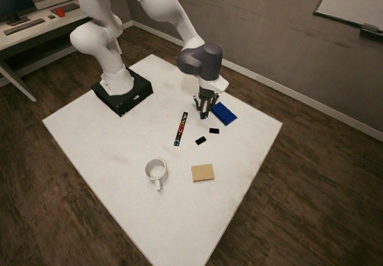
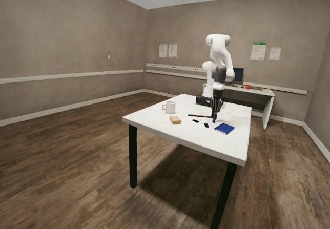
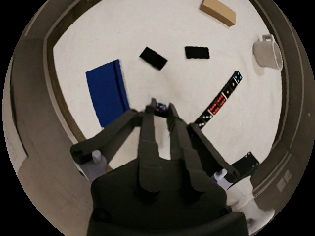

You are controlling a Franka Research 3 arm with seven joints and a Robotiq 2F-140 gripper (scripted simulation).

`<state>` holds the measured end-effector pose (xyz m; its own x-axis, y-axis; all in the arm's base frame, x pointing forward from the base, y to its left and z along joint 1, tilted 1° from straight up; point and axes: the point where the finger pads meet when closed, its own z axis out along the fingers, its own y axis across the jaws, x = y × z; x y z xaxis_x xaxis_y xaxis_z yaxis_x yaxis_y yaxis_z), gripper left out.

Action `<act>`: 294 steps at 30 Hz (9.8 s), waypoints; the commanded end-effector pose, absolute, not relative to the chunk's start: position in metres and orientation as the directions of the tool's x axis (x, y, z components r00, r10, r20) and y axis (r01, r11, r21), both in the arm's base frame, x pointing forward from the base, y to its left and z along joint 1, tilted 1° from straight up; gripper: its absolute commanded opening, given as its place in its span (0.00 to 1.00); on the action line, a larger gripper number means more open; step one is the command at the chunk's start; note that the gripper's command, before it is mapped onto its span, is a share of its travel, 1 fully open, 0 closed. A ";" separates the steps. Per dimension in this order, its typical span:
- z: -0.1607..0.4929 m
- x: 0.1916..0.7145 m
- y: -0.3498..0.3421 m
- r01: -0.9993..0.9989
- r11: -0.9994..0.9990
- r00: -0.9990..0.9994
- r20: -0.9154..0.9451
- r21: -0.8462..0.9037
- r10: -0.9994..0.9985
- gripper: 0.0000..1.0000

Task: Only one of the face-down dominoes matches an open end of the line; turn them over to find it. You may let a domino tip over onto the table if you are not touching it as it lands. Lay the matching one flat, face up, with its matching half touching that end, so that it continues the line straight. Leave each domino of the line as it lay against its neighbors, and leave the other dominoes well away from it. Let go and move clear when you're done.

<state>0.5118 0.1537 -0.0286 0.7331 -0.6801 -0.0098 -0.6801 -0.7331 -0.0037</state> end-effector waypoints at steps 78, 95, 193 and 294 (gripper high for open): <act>-0.013 0.507 0.160 -0.685 -0.728 0.722 0.122 -0.006 -0.681 0.23; -0.013 0.502 0.164 -0.685 -0.728 0.711 0.208 -0.006 -0.671 0.23; -0.042 0.462 0.203 -0.685 -0.728 0.293 0.913 -0.006 -0.284 0.23; -0.055 0.458 0.206 -0.685 -0.728 0.202 0.959 -0.006 -0.199 0.23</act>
